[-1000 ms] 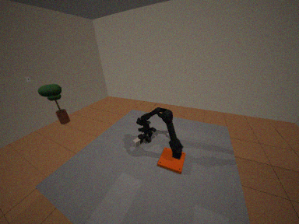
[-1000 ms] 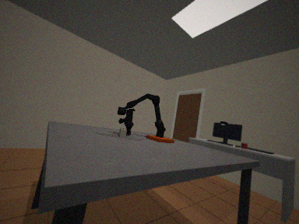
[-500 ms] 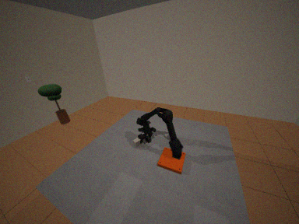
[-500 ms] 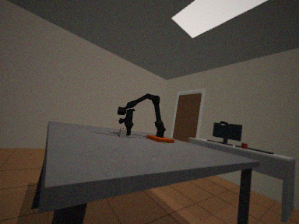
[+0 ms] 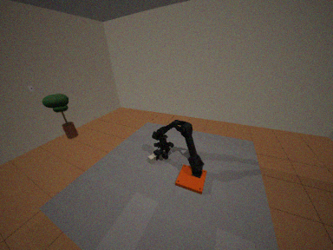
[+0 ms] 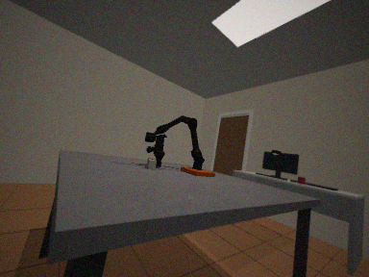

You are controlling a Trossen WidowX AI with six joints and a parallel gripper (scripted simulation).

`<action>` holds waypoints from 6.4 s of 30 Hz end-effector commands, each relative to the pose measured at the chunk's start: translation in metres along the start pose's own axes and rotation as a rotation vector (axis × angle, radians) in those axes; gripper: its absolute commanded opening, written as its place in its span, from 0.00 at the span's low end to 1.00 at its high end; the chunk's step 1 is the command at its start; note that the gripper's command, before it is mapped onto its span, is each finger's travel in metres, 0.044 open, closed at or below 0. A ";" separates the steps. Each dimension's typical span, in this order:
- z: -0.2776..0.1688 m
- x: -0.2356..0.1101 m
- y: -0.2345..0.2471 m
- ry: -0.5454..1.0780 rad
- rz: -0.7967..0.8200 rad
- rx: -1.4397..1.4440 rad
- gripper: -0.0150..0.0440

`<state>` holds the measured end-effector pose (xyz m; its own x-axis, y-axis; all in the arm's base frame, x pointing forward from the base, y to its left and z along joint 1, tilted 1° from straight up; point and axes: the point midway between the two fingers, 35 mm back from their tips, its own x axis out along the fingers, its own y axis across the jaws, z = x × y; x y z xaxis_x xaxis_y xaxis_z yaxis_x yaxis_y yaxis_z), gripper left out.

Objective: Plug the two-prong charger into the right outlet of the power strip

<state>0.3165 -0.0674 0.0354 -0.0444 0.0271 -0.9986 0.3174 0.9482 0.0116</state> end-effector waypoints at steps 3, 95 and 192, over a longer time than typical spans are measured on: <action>0.005 -0.002 0.000 -0.024 0.000 -0.002 0.25; -0.004 -0.001 0.000 -0.006 0.000 -0.001 1.00; -0.053 -0.072 -0.001 -0.617 0.005 -0.002 1.00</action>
<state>0.2712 -0.0528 0.1094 0.5015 -0.1458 -0.8528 0.3064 0.9518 0.0174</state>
